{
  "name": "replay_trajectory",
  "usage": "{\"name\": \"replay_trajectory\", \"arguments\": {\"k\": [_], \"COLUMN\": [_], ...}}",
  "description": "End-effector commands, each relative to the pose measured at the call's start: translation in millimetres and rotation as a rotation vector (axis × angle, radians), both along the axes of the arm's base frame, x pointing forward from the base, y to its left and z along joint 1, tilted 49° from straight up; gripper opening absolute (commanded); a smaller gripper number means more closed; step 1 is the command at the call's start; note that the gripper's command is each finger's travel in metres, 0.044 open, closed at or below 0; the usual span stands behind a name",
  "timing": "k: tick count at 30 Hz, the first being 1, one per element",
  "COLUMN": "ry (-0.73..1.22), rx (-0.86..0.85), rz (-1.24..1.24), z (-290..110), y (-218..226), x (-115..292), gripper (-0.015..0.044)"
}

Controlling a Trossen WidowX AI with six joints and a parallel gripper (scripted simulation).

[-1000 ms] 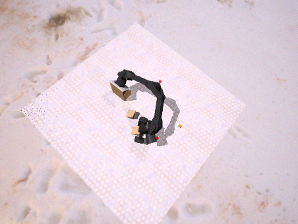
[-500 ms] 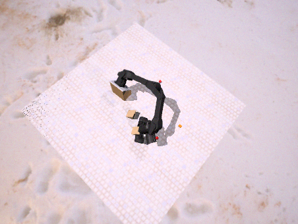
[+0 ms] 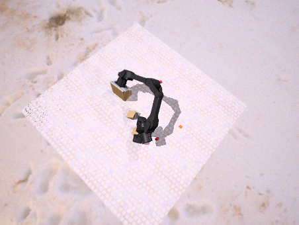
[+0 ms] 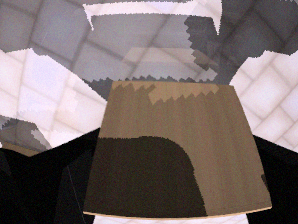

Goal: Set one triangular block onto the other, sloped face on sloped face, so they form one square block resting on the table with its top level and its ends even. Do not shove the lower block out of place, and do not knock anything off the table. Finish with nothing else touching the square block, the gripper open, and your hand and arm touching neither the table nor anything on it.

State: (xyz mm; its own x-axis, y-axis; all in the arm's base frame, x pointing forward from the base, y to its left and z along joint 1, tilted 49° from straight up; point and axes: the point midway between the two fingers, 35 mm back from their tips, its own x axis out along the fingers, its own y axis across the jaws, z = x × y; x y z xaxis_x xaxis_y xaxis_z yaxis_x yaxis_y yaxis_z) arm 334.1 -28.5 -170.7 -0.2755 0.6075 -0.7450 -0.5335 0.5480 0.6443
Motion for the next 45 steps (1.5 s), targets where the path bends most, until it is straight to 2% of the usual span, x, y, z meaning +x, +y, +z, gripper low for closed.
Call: {"name": "replay_trajectory", "arguments": {"k": [1,41,45], "ry": [-0.048,-0.631,-0.587], "rx": [0.052,0.598,0.563], "rz": [-0.058,-0.744,-0.698], "z": [0.9,-19.5,-17.4], "y": [-4.7,-40.1,-38.9], "x": [-5.7,-64.6,-61.1], "gripper": [0.0000,0.0000,0.0105]}}
